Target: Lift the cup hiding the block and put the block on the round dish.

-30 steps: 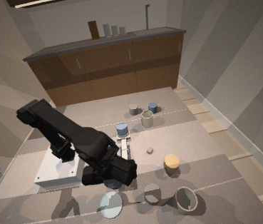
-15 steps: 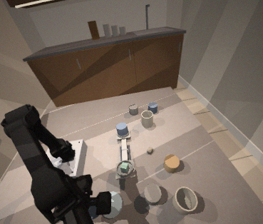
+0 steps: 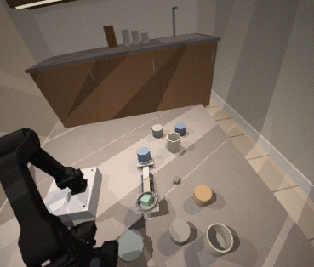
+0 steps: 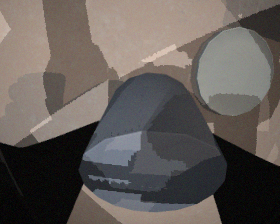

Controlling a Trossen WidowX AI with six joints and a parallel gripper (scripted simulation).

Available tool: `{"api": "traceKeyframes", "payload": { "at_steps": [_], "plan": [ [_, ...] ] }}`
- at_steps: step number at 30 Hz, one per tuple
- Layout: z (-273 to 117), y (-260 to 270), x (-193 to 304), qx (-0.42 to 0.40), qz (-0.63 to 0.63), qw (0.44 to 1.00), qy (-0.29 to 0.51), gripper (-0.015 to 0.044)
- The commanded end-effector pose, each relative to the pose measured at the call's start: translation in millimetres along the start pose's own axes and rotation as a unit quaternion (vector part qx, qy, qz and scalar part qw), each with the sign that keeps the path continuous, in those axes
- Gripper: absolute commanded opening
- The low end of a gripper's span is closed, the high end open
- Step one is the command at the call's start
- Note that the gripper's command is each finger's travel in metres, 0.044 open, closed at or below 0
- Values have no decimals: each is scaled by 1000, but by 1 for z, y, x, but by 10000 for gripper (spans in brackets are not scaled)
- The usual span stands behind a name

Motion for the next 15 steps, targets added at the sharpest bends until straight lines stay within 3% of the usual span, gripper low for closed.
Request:
{"api": "traceKeyframes", "payload": {
  "at_steps": [1,15],
  "plan": [
    [19,2,-2,-2,-2,1000,-5,0],
    [37,2,-2,-2,-2,1000,-5,0]
  ]
}}
Point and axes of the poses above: the point midway between the two fingers, 35 mm back from their tips, its own z axis out along the fingers, its own y axis across the jaws, x = y × z, the point moved 9 cm from there along -z, back along the fingers, and after that the axes turned 7 degrees about -z, right-handed, at the moved point
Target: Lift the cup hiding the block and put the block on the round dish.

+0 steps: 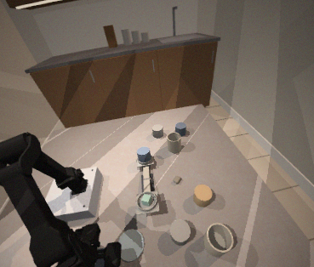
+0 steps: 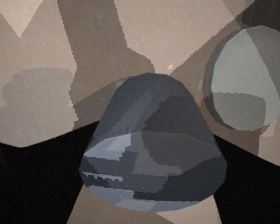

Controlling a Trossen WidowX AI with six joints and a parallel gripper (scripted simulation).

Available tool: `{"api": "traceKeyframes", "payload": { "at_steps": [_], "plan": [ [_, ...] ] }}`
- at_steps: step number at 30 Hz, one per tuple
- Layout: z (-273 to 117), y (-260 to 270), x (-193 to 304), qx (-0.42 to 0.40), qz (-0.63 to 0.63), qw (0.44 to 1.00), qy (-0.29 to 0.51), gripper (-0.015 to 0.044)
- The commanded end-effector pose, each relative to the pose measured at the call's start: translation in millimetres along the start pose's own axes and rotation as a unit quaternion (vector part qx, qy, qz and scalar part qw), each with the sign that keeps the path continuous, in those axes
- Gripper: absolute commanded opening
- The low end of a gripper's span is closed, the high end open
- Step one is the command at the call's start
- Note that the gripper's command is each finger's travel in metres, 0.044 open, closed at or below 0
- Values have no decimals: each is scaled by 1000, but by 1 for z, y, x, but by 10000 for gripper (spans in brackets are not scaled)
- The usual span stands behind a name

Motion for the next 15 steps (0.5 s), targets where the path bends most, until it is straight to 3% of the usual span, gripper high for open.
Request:
{"api": "traceKeyframes", "payload": {
  "at_steps": [1,3,15],
  "plan": [
    [7,0,-1,-1,-2,1000,-1,0],
    [10,1,-1,-1,-2,1000,-1,0],
    [5,0,-1,-1,0,1000,-2,315]
  ]
}}
Point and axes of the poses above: the point midway between the two fingers, 35 mm back from their tips, its own z axis out along the fingers, its own y axis across the jaws, x = y × z, the point moved 9 cm from there along -z, back along the fingers, and after that the axes turned 7 degrees about -z, right-handed, at the moved point
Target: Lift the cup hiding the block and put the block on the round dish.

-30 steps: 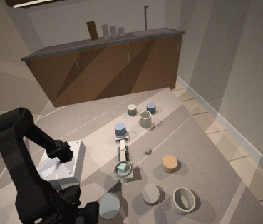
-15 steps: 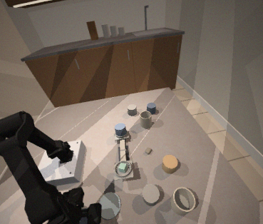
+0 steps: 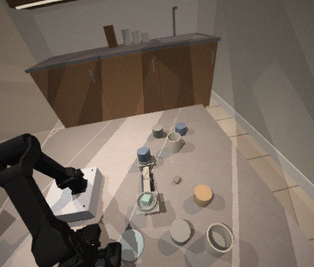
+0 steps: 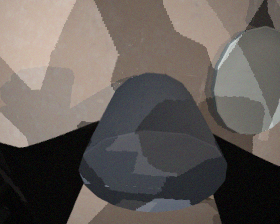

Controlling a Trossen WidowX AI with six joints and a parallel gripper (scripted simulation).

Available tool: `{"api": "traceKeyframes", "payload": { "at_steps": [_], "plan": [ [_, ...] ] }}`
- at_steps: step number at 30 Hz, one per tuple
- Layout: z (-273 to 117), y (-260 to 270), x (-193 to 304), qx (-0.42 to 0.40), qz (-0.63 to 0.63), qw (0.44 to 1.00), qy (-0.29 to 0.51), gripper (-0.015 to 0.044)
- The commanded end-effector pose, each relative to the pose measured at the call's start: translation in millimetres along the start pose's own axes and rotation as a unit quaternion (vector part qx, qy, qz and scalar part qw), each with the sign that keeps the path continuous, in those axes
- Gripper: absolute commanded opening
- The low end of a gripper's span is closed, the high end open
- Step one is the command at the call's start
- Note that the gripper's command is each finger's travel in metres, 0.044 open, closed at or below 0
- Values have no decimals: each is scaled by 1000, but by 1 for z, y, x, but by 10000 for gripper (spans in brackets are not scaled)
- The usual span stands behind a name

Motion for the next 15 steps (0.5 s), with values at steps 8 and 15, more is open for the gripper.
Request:
{"api": "traceKeyframes", "payload": {
  "at_steps": [8,15],
  "plan": [
    [-51,0,0,0,-2,1000,2,440],
    [-58,-7,-2,-2,-3,1000,13,387]
  ]
}}
Point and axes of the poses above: the point midway between the two fingers, 35 mm back from their tips, its own z axis out along the fingers, its own y axis across the jaws, x = y × z, the point moved 9 cm from there along -z, back along the fingers, and after that the axes turned 7 degrees about -z, right-handed, at the moved point
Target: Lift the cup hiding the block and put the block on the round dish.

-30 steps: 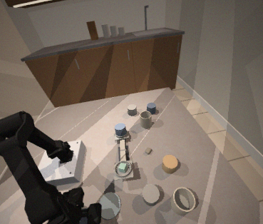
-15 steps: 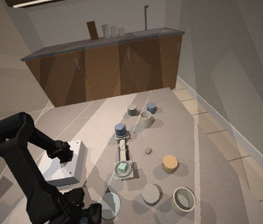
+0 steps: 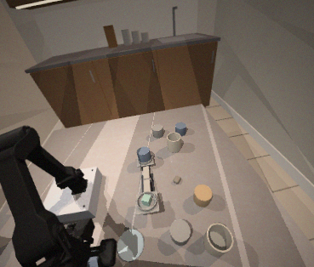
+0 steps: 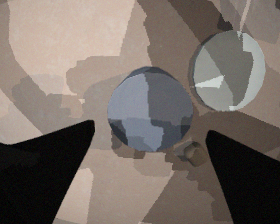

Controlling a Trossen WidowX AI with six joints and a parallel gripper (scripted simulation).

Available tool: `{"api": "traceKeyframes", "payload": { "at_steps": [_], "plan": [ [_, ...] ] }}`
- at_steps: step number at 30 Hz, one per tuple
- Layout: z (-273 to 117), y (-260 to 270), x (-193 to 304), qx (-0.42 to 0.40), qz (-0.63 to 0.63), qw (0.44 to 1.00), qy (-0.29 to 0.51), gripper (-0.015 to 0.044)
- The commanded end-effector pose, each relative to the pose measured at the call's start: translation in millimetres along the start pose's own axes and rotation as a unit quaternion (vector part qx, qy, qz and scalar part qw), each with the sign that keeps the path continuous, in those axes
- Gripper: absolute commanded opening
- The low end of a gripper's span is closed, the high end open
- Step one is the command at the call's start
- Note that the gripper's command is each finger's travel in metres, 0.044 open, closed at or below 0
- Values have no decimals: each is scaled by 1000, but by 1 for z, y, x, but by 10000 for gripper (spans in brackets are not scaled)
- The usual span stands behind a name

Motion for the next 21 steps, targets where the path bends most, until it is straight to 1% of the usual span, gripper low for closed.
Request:
{"api": "traceKeyframes", "payload": {
  "at_steps": [1,5,10,17,21],
  "plan": [
    [-10,-15,-5,-5,-5,1000,19,361],
    [-18,-51,-16,0,29,999,19,260],
    [-29,-100,-40,7,81,997,10,260],
    [-51,-179,-110,9,181,983,-8,260],
    [-59,-200,-140,7,214,977,-13,260]
  ]
}}
Point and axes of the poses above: the point midway between the two fingers, 35 mm back from their tips, its own z axis out along the fingers, its own y axis across the jaws, x = y × z, the point moved 9 cm from there along -z, back along the fingers, and after that the axes turned 7 degrees about -z, right-handed, at the moved point
